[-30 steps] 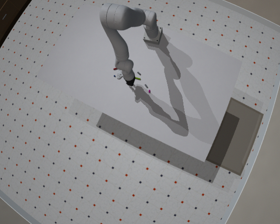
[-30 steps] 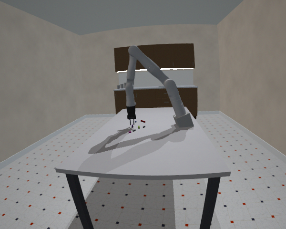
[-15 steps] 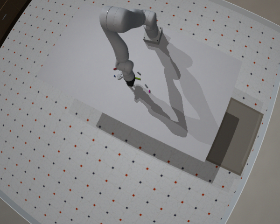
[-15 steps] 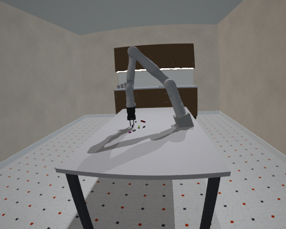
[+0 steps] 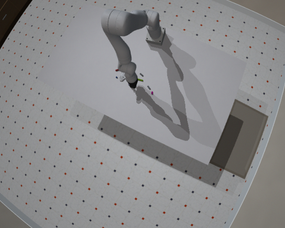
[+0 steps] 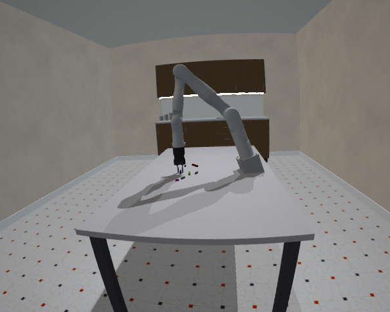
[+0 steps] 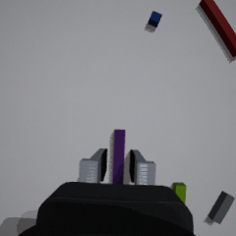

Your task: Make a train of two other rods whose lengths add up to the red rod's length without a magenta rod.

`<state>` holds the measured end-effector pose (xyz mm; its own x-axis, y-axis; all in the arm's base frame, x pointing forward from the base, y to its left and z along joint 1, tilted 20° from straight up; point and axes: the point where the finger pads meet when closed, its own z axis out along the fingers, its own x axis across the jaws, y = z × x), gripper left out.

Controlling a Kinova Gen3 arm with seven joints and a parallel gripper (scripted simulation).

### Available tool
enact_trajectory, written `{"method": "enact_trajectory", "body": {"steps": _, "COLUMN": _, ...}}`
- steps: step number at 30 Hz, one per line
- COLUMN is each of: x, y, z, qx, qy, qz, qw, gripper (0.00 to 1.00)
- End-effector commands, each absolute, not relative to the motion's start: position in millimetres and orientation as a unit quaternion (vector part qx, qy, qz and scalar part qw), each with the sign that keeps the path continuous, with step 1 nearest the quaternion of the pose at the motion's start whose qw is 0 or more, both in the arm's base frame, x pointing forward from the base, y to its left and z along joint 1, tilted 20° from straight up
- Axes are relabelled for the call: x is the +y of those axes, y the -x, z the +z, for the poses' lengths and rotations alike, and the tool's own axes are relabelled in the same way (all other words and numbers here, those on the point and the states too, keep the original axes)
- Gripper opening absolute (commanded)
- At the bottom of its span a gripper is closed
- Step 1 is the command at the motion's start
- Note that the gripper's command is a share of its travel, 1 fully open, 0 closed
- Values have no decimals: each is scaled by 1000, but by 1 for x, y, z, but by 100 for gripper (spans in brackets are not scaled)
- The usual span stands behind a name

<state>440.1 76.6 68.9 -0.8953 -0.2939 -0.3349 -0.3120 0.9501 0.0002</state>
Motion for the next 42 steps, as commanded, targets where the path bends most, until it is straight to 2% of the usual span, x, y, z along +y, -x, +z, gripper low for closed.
{"method": "enact_trajectory", "body": {"steps": 1, "x": 77, "y": -440, "z": 69, "qx": 973, "qy": 156, "qz": 27, "qw": 168, "gripper": 54}}
{"method": "enact_trajectory", "body": {"steps": 33, "x": 77, "y": -440, "z": 69, "qx": 973, "qy": 156, "qz": 27, "qw": 168, "gripper": 54}}
{"method": "enact_trajectory", "body": {"steps": 34, "x": 77, "y": -440, "z": 69, "qx": 973, "qy": 156, "qz": 27, "qw": 168, "gripper": 24}}
{"method": "enact_trajectory", "body": {"steps": 42, "x": 77, "y": -440, "z": 69, "qx": 973, "qy": 156, "qz": 27, "qw": 168, "gripper": 24}}
